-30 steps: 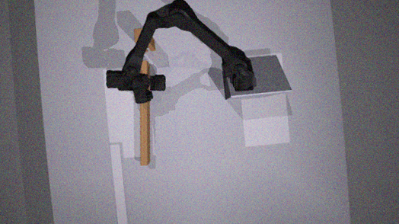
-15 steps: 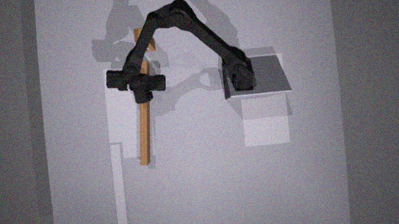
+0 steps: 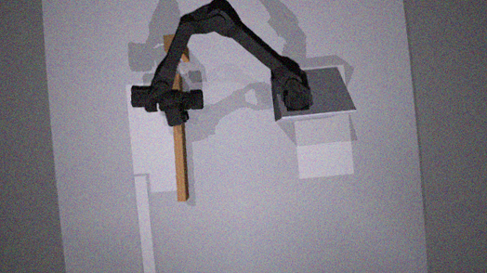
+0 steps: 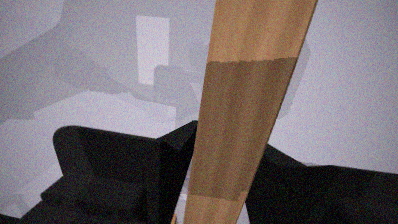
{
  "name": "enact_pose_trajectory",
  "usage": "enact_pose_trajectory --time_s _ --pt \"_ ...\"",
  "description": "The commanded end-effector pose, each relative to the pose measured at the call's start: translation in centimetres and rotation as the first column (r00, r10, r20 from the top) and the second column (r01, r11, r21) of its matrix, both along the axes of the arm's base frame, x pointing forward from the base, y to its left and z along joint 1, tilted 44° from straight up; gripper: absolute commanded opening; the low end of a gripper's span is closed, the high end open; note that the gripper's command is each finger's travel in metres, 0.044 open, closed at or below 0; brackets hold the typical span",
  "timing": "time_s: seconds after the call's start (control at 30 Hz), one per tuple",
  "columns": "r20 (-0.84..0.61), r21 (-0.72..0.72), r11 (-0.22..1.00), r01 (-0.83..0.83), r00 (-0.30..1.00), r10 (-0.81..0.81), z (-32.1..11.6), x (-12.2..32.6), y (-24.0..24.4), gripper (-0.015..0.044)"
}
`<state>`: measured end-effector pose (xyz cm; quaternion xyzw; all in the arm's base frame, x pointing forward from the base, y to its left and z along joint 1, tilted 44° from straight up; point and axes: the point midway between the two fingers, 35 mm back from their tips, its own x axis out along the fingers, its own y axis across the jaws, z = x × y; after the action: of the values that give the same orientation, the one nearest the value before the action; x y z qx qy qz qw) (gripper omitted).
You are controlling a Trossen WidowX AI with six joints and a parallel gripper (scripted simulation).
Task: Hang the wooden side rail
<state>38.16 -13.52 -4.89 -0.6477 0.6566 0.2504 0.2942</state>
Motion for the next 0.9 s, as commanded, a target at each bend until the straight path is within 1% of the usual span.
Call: enact_pose_trajectory --time_s 0.0,0.87 --pt "-0.03 0.002 1.0 -0.026 0.999 0.026 -0.1 -0.4 0.0 0.0" --pt "-0.031 0.002 1.0 -0.026 0.999 0.026 -0.1 -1.6 0.1 0.0"
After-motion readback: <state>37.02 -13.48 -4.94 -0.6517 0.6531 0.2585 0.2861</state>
